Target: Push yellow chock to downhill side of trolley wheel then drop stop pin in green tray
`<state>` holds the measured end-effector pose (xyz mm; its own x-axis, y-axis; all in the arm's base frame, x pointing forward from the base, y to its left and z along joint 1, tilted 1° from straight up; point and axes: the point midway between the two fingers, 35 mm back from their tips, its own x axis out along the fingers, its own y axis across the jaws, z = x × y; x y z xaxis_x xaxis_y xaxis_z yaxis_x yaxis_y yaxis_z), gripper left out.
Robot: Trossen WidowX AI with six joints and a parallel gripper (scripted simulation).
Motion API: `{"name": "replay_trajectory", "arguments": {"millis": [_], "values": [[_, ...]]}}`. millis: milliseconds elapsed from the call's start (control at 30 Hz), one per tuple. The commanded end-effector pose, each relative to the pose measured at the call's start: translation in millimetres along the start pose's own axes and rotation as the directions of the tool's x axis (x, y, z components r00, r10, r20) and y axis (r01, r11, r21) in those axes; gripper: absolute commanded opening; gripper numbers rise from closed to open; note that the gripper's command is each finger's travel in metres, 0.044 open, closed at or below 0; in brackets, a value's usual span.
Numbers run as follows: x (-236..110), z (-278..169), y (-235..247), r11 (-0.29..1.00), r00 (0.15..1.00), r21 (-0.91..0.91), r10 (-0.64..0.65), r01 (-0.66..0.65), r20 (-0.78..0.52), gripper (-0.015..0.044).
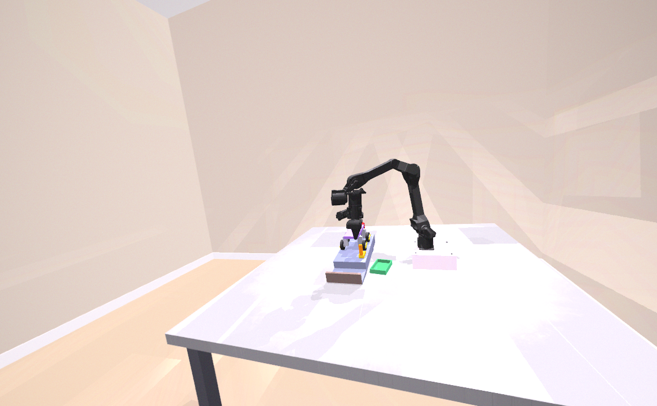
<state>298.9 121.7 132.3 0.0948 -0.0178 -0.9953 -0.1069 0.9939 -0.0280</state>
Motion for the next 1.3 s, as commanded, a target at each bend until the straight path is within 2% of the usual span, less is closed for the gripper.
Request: {"name": "replay_trajectory", "arguments": {"millis": [0, 267, 533, 933, 1267], "values": [[-5.3, 8.7, -19.2, 0.99, 0.999, -0.137, -0.008, 0.013, 0.031, 0.019], [-8.3, 13.2, -61.5, 0.91, 0.997, -0.407, -0.064, 0.075, 0.039, 0.019], [-12.1, 12.3, -103.8, 0.755, 0.992, -0.645, -0.121, 0.115, 0.035, 0.019], [-19.1, 0.8, -165.5, 0.418, 0.979, -0.903, -0.205, 0.096, 0.009, 0.019], [-25.7, -16.0, -210.8, 0.113, 0.964, -0.994, -0.266, 0.002, -0.028, 0.019]]}}
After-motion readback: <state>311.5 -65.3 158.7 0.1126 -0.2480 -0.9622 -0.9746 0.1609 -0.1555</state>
